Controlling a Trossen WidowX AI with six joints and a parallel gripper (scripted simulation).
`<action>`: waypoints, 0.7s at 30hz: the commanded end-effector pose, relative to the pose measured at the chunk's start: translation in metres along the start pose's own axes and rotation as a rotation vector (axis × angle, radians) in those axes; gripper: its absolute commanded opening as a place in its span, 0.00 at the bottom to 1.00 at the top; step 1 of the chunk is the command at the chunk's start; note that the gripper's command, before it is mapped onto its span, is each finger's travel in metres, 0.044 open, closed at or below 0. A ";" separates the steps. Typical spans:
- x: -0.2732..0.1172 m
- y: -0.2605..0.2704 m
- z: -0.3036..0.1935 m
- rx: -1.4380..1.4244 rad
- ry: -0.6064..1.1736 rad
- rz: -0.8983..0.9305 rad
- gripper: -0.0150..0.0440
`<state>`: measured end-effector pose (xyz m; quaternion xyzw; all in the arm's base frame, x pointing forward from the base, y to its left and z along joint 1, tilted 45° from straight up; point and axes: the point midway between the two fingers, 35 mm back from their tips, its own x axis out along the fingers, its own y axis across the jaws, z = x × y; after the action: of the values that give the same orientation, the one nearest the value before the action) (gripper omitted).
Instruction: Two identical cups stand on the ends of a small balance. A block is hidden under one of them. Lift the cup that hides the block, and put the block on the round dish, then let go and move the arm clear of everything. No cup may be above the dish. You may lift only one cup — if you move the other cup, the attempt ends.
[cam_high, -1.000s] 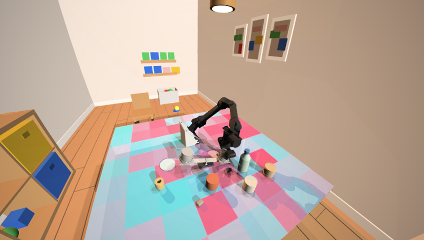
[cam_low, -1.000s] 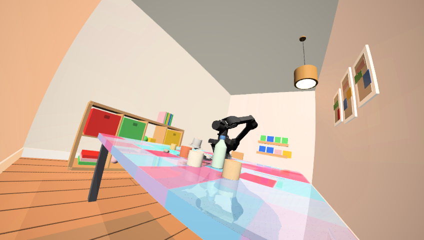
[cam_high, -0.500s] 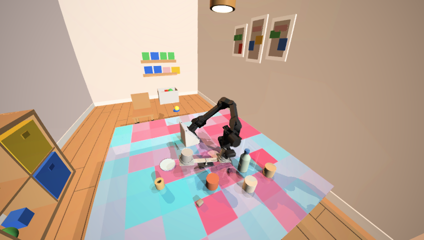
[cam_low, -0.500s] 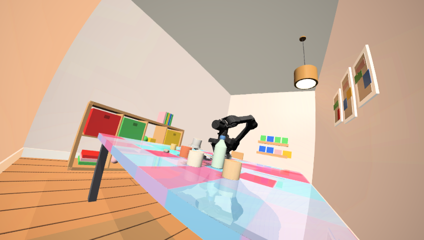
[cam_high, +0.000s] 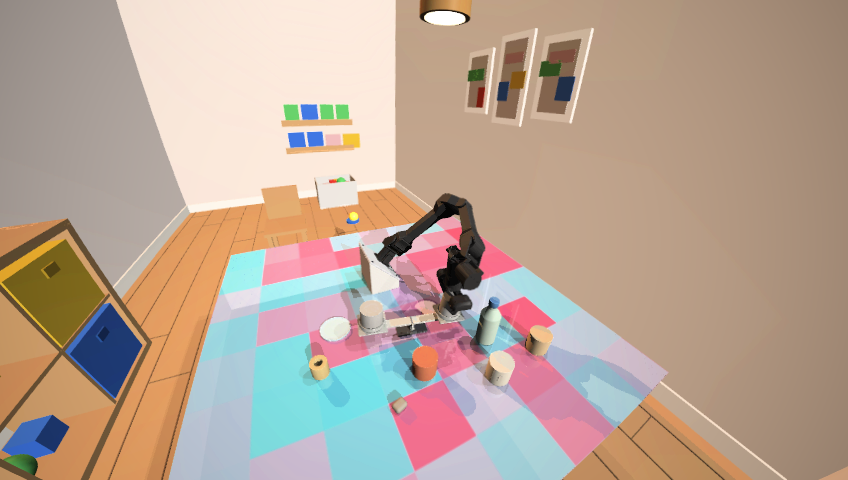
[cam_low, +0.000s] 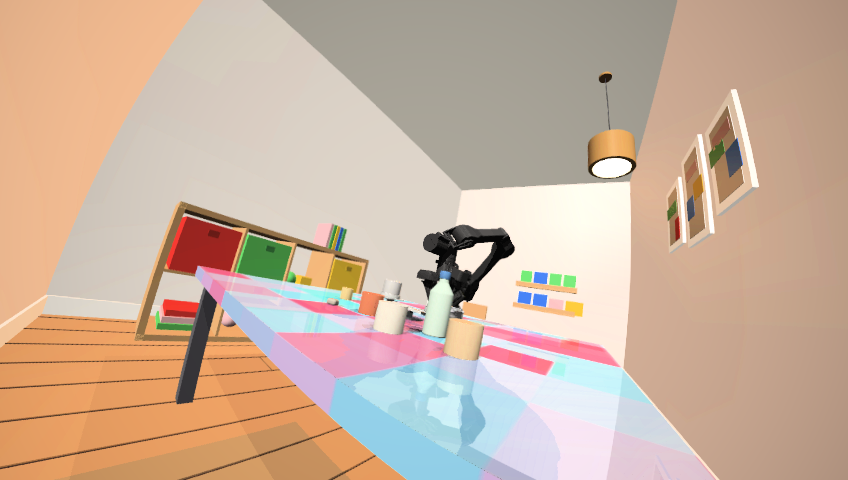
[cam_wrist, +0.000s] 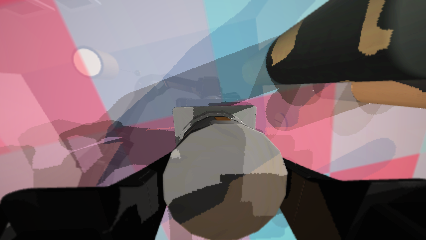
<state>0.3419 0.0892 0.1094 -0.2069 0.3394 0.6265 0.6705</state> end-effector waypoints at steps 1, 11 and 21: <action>-0.008 -0.004 0.001 -0.004 -0.001 -0.015 0.25; -0.021 -0.005 0.000 0.008 -0.001 -0.020 0.25; -0.034 -0.005 0.000 0.019 -0.002 -0.025 0.25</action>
<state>0.3420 0.0678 0.1251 -0.1991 0.3537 0.6183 0.6730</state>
